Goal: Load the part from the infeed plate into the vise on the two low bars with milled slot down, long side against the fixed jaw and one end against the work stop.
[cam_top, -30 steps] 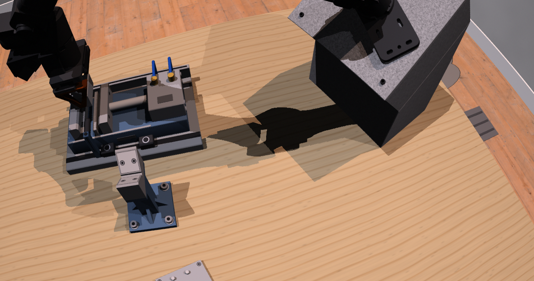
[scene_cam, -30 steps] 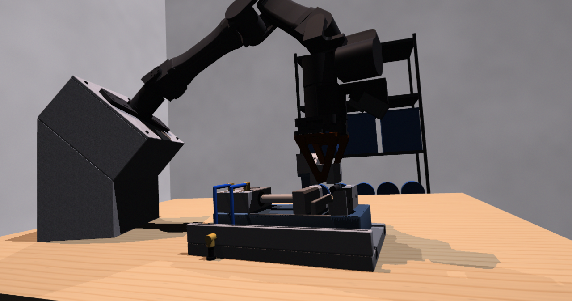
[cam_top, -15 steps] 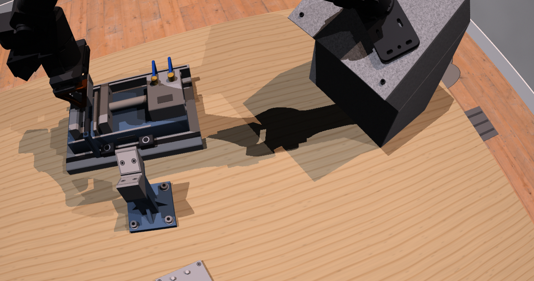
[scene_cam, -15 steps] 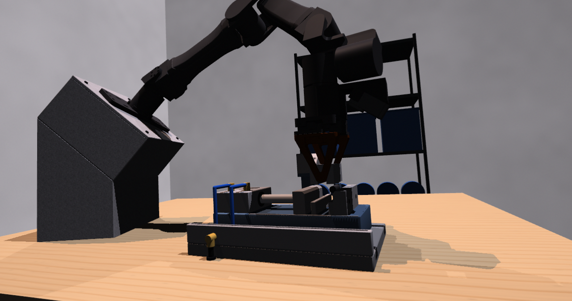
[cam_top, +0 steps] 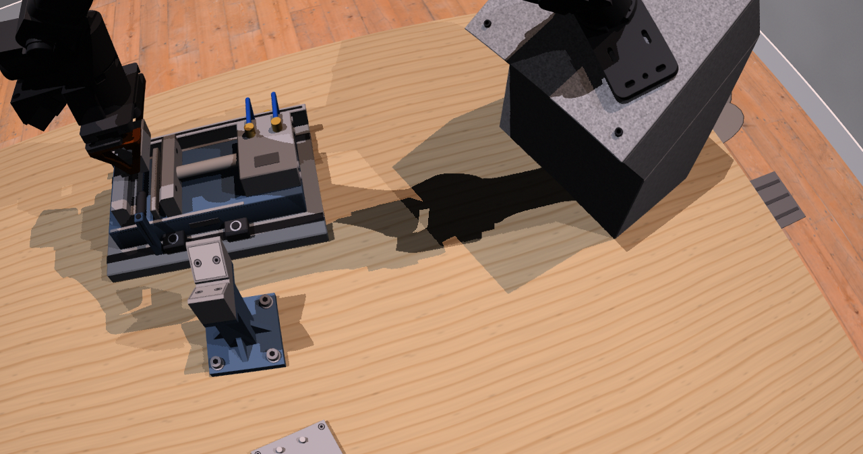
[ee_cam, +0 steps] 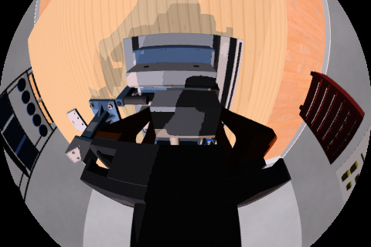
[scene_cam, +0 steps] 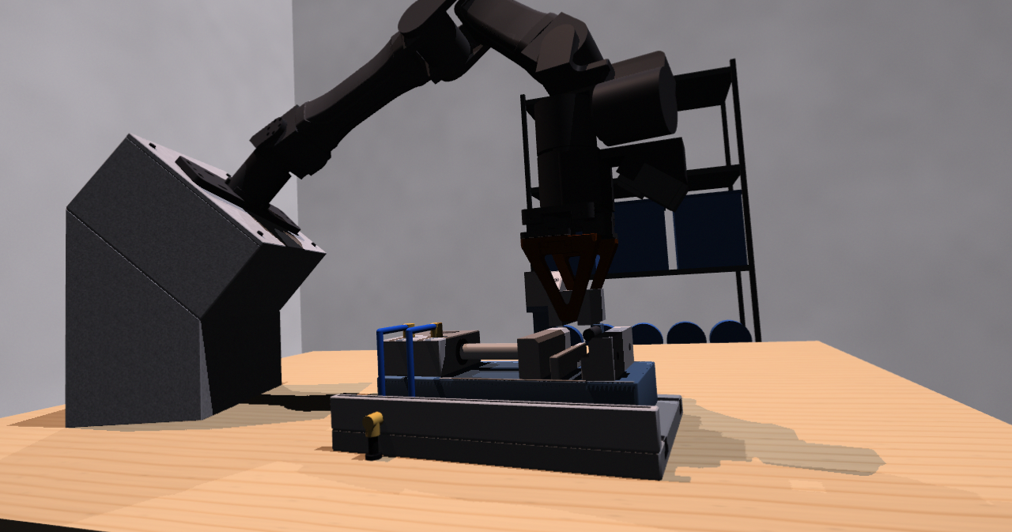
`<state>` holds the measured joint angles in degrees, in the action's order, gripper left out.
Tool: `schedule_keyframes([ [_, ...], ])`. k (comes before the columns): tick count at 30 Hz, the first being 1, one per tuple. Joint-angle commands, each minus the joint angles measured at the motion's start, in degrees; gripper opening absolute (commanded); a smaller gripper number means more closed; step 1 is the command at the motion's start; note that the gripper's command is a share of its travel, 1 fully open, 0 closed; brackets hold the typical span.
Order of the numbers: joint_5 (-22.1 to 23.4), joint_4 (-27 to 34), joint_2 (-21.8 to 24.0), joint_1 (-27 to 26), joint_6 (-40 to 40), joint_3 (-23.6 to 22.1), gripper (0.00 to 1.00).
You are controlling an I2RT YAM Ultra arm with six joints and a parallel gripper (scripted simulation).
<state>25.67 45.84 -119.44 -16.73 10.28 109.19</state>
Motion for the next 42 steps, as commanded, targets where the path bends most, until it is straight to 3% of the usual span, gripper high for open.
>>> schedule_keyframes([
  [1, -0.3, -0.5, 1.3, -0.9, -0.4, 0.0, 0.00],
  [42, -0.2, -2.1, 2.0, -0.9, -1.0, -1.7, 0.00],
])
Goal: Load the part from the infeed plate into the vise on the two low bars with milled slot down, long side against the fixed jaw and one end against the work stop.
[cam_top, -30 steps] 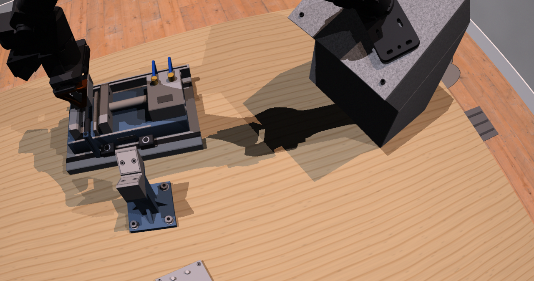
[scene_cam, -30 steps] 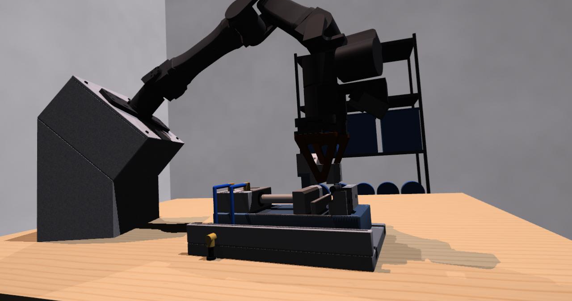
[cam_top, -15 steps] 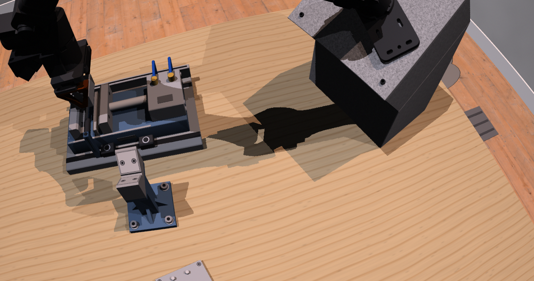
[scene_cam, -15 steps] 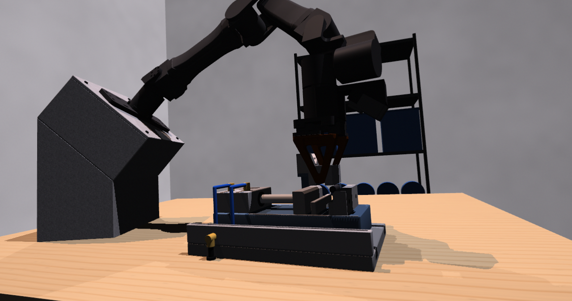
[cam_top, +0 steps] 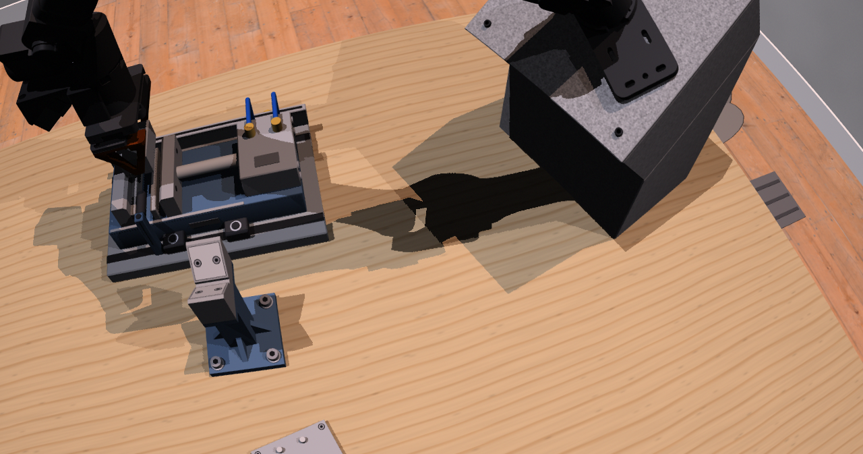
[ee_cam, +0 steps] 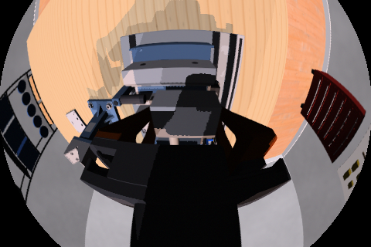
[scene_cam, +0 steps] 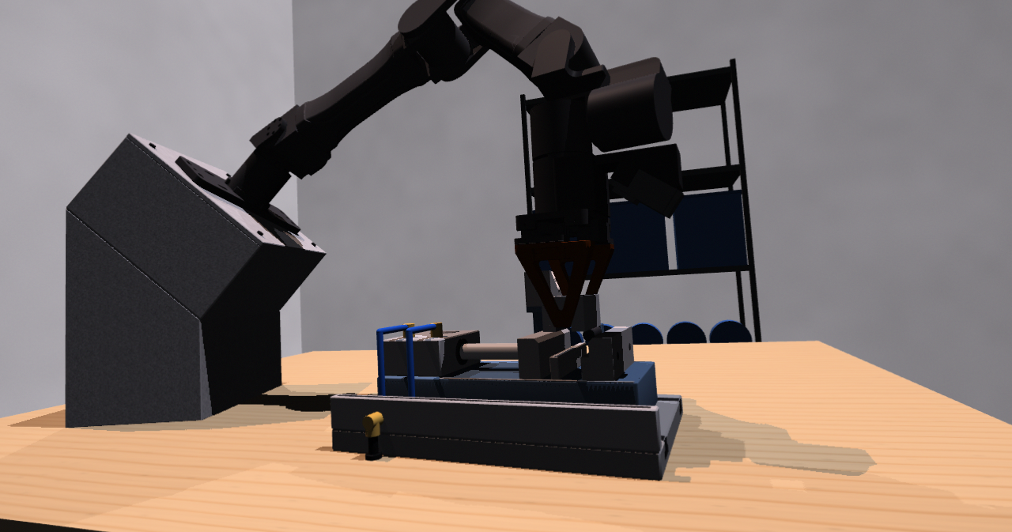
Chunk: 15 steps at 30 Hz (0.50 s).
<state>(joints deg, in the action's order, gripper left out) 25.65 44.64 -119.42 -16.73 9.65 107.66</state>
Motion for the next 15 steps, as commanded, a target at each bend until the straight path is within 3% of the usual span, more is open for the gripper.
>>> schedule_keyframes([
  [1, -0.2, -0.9, 2.0, -0.9, -0.3, -0.2, 0.00],
  [15, -0.2, -1.4, 2.1, -1.0, -0.3, -0.7, 0.00],
])
